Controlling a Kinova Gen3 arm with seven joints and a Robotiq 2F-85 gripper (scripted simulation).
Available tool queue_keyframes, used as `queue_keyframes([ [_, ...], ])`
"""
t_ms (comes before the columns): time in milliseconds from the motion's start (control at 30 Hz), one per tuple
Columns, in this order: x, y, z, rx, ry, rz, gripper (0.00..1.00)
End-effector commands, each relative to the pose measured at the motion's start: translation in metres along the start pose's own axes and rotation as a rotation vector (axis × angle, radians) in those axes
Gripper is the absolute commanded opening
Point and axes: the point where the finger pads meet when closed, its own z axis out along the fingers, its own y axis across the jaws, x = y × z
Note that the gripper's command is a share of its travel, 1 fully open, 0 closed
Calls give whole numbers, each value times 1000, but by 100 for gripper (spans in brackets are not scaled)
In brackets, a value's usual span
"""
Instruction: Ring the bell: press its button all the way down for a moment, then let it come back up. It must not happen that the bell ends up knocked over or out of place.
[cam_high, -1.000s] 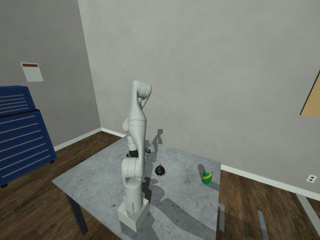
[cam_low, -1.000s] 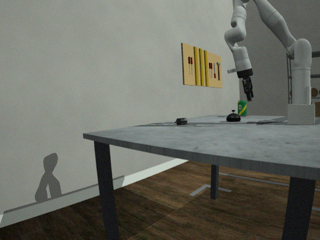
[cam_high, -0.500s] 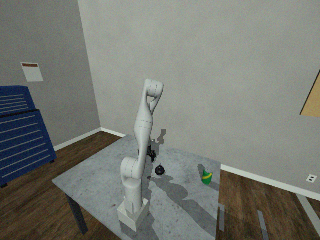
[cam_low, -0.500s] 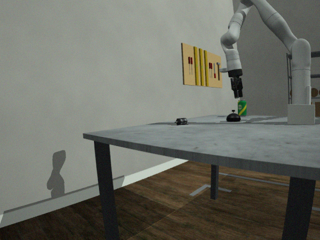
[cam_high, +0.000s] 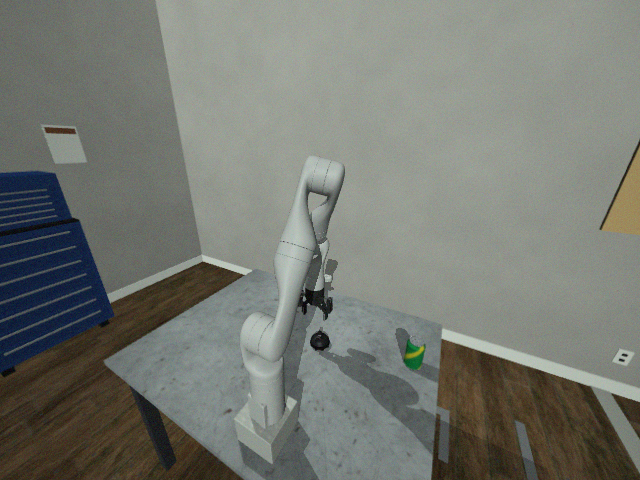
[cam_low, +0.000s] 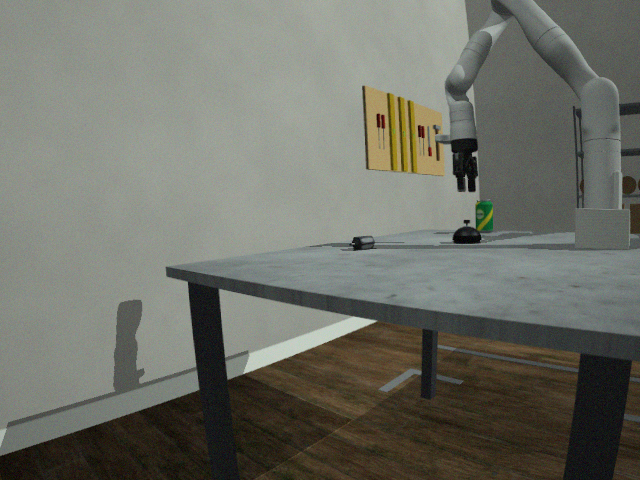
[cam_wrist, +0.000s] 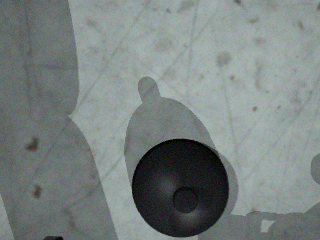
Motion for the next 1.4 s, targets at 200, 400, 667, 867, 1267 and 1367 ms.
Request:
queue_keyframes([
  [200,9,20,-4,10,17,36,100],
  [400,10,21,-4,10,18,36,100],
  [667,10,21,-4,10,18,36,10],
  [867,10,21,-4,10,18,36,10],
  [1267,10,21,-4,10,18,36,10],
  [1367,10,21,-4,10,18,36,10],
])
